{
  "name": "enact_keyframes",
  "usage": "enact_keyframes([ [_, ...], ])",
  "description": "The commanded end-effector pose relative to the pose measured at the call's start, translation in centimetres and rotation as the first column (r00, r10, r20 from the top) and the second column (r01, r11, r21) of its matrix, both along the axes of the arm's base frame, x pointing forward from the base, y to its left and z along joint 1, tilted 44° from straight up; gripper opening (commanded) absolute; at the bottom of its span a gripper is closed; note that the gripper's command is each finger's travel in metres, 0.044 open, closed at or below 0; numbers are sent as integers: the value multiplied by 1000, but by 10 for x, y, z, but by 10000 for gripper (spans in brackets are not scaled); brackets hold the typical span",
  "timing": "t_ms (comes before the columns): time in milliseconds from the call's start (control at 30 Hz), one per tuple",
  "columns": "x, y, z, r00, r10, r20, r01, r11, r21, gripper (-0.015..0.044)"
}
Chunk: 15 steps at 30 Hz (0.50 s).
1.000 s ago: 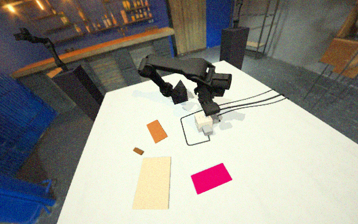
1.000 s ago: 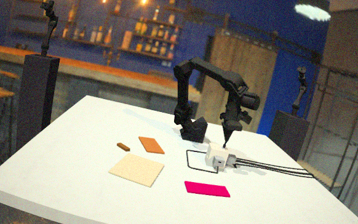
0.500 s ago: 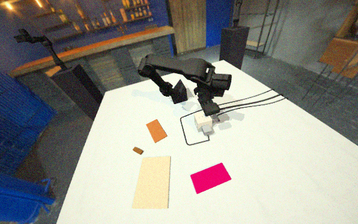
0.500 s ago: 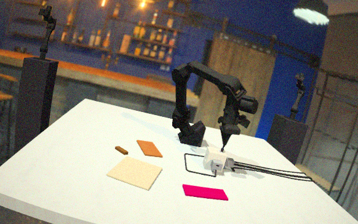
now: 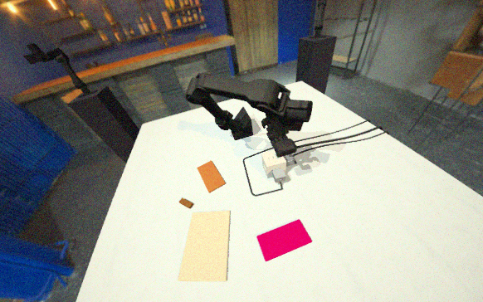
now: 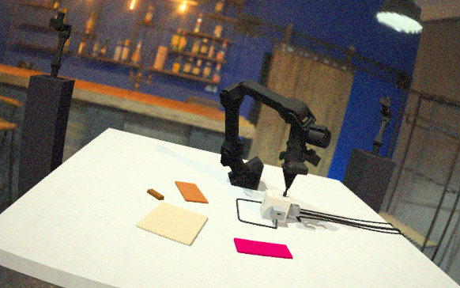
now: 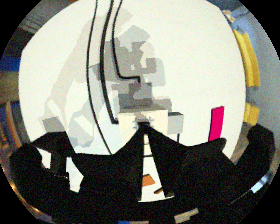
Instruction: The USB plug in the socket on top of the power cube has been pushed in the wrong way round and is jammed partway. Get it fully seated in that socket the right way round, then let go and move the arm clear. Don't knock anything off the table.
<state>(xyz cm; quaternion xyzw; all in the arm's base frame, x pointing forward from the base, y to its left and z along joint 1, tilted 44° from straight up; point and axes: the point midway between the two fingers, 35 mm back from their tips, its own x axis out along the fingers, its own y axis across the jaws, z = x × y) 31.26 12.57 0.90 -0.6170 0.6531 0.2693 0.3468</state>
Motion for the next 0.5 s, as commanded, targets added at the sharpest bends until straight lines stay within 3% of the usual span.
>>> enact_keyframes([
  [0,0,-1,-1,1000,5,-1,-5,1000,-4,0],
  [467,0,-3,-2,1000,5,-1,-5,1000,-4,0],
])
